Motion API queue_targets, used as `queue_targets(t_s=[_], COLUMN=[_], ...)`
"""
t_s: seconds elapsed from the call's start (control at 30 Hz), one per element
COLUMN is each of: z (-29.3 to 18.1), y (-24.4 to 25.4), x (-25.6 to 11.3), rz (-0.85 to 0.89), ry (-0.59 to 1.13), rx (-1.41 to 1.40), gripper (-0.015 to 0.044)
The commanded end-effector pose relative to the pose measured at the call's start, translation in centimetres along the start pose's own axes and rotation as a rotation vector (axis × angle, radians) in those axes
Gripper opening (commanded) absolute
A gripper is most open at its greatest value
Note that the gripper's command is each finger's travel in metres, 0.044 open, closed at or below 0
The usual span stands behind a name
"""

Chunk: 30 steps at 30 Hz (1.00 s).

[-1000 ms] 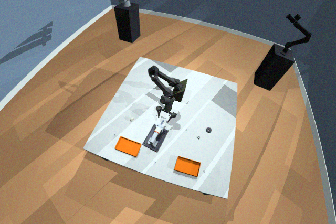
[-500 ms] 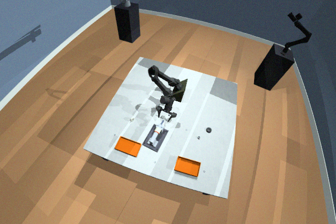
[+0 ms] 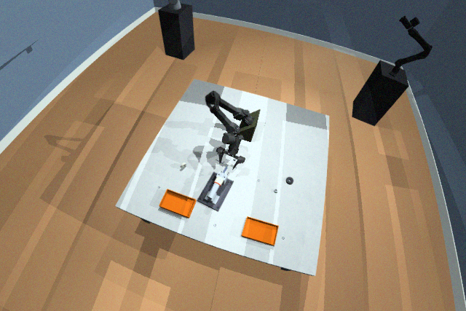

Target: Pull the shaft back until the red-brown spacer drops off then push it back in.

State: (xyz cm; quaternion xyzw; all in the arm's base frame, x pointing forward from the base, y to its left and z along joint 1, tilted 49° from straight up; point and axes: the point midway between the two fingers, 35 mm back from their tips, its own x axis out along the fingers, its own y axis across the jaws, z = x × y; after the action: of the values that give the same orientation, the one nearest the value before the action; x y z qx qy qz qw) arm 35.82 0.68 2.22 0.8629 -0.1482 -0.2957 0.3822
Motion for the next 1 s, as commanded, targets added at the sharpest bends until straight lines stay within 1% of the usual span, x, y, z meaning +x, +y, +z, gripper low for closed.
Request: queue_targets(t_s=[0.0,0.73,0.97], z=[0.30,0.39,0.33], y=[-0.05,-0.06,-0.06], x=[-0.34,-0.43,0.24], rz=[-0.003,-0.003,-0.004], ry=[0.003,0.003,0.002], rx=[0.006,0.006,0.006], gripper=[0.0440,0.0440,0.0440])
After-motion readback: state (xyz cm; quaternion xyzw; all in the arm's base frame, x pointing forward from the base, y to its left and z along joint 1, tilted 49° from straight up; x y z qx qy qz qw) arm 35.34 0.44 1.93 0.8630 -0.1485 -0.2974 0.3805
